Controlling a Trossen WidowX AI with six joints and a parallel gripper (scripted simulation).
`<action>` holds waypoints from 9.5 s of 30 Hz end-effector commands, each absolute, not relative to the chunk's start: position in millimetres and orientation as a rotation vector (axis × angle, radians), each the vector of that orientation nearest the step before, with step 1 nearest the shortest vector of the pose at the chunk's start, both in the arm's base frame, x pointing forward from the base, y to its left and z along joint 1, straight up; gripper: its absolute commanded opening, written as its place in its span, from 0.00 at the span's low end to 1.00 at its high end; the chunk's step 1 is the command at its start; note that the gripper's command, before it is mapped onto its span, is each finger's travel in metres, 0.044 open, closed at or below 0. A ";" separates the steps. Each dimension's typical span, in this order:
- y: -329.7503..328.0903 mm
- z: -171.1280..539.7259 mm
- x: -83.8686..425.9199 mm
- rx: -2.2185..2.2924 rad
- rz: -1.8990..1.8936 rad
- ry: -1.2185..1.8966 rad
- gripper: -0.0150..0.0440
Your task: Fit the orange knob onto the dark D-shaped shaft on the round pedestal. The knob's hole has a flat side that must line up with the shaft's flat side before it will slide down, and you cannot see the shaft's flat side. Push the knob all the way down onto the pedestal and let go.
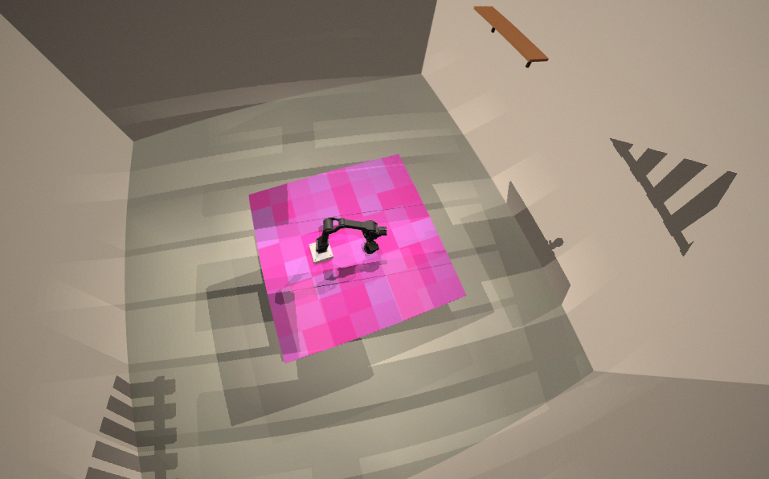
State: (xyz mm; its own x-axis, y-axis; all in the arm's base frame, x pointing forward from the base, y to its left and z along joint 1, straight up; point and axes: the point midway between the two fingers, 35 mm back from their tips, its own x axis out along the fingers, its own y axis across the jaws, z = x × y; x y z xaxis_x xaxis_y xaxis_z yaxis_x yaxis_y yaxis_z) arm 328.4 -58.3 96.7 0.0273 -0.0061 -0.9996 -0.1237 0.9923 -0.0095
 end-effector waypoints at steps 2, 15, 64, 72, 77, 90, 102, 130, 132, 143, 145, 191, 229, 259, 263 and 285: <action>-66.5 96.7 332.3 -0.111 0.096 1.531 0.25; -66.7 70.8 333.2 -0.111 0.096 1.531 0.25; -66.3 76.4 330.8 -0.272 0.252 1.519 0.25; -67.1 73.7 335.0 -0.272 0.252 1.518 0.25; -67.0 71.8 336.2 -0.272 0.252 1.518 0.25; -67.2 75.1 336.8 -0.272 0.252 1.518 0.25; -66.5 76.1 332.6 -0.438 0.412 1.494 0.25; -67.1 75.5 335.3 -0.603 0.571 1.456 0.25; -67.4 74.7 337.3 -0.604 0.571 1.456 0.25; -67.5 71.4 338.7 -0.604 0.571 1.456 0.25; -67.5 71.4 338.7 -0.604 0.571 1.456 0.25; -67.6 73.9 338.8 -0.930 0.886 1.343 0.25; -67.1 75.6 334.5 -1.090 1.041 1.267 0.25; -66.5 74.8 331.4 -1.090 1.041 1.267 0.25; -66.5 75.9 330.6 -1.131 1.081 1.245 0.25; -67.5 70.8 337.1 -1.248 1.194 1.177 0.25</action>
State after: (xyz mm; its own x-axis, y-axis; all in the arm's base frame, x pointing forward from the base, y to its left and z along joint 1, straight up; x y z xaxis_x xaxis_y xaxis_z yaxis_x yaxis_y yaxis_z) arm 334.6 -67.2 71.6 0.0301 -0.0064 -0.9995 -0.9994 -0.0150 -0.0300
